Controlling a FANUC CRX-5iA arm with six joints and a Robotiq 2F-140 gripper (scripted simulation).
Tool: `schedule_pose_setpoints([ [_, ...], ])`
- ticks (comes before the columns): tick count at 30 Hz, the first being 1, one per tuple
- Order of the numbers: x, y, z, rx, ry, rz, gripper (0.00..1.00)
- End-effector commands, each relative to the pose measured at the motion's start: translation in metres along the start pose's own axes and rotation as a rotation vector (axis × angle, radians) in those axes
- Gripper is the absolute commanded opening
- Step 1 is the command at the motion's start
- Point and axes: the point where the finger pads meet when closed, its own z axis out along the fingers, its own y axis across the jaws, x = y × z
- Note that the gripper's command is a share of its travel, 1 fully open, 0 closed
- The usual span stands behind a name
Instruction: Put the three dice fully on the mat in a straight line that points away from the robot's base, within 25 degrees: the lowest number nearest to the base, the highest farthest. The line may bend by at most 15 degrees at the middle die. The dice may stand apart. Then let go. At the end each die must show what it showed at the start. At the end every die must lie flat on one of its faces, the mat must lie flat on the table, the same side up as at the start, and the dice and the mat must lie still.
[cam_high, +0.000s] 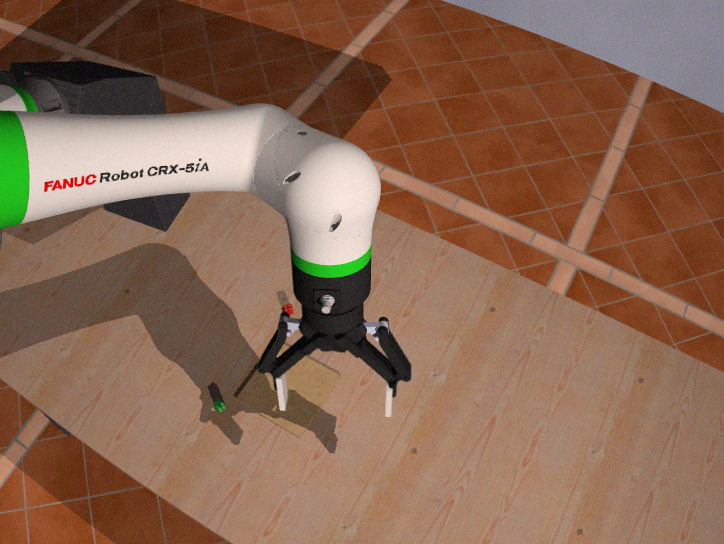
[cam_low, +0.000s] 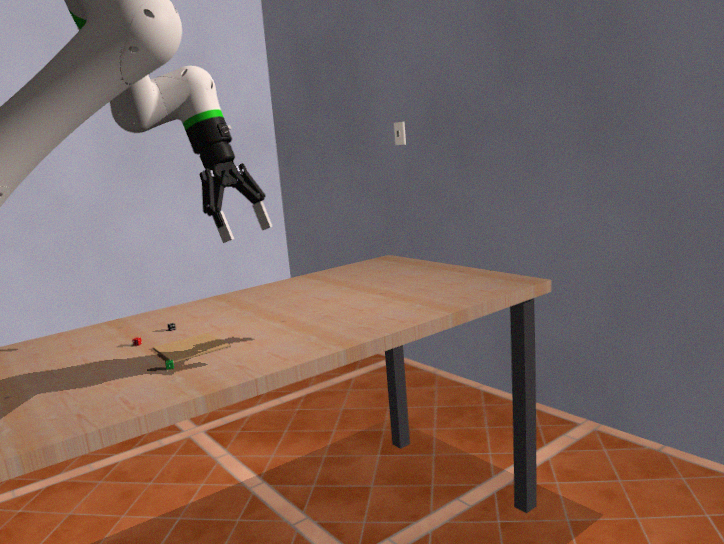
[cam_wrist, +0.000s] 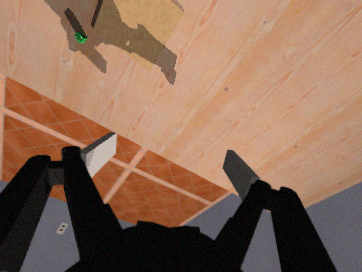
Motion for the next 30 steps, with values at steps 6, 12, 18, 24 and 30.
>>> schedule_pose_setpoints([
  [6,0.026,-0.101,0.047,-0.017,0.14,-0.164,1.0],
  [12,0.063,-0.183,0.064,-0.027,0.249,-0.27,1.0],
  [18,0.09,-0.231,0.067,-0.038,0.315,-0.327,1.0],
  [24,0.091,-0.233,0.067,-0.039,0.319,-0.33,1.0],
  [30,0.091,-0.233,0.067,-0.039,0.319,-0.33,1.0],
])
